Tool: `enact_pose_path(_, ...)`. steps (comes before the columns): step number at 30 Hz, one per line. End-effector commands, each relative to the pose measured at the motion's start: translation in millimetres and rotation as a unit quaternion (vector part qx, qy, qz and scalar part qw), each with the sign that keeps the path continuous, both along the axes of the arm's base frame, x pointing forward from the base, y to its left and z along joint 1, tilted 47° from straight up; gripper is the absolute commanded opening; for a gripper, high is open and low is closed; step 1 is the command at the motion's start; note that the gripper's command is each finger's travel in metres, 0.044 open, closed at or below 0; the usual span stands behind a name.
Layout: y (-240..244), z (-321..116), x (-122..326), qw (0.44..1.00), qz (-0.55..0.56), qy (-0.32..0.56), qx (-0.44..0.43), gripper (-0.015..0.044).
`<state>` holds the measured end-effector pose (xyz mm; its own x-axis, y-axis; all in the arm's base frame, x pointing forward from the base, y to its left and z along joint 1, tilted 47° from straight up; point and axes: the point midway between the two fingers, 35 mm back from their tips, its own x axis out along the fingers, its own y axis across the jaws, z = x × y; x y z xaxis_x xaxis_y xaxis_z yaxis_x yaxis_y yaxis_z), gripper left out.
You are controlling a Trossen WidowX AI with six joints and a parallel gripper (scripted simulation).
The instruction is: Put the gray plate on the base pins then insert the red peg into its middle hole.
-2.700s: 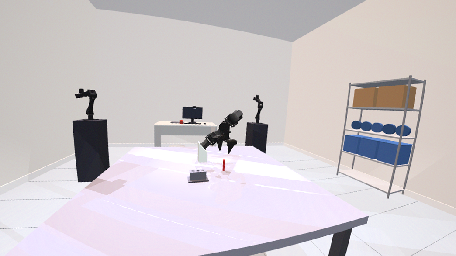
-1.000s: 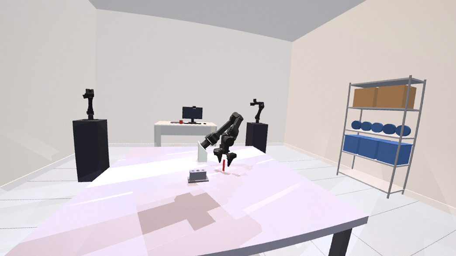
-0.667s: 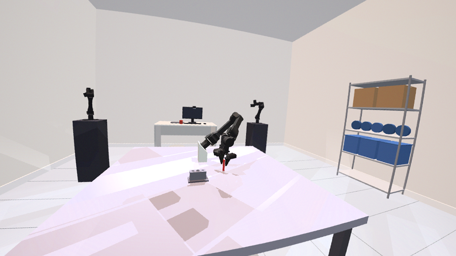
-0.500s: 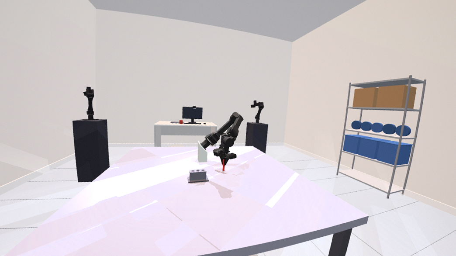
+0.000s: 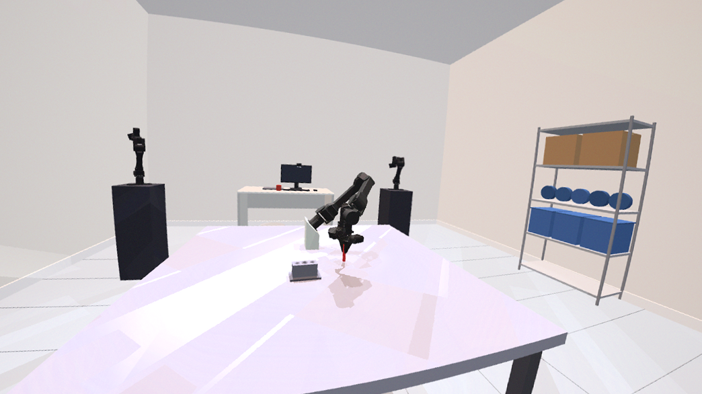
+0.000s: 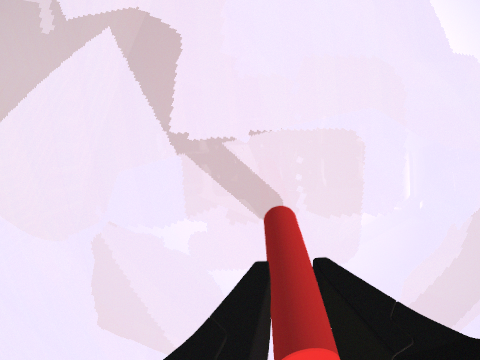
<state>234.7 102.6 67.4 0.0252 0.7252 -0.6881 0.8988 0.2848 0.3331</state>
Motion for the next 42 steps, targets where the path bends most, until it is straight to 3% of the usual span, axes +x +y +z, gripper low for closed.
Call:
enact_pose_path(1, -9.7, 7.6, 4.0, 1.000, -0.002, -0.004, -0.002, 0.0000)
enact_pose_path(22, -59.0, 50.7, 5.8, 1.000, -0.002, -0.003, -0.004, 0.0000)
enact_pose_path(42, -79.3, 24.2, 43.9, 1.000, -0.003, -0.004, -0.006, 0.0000)
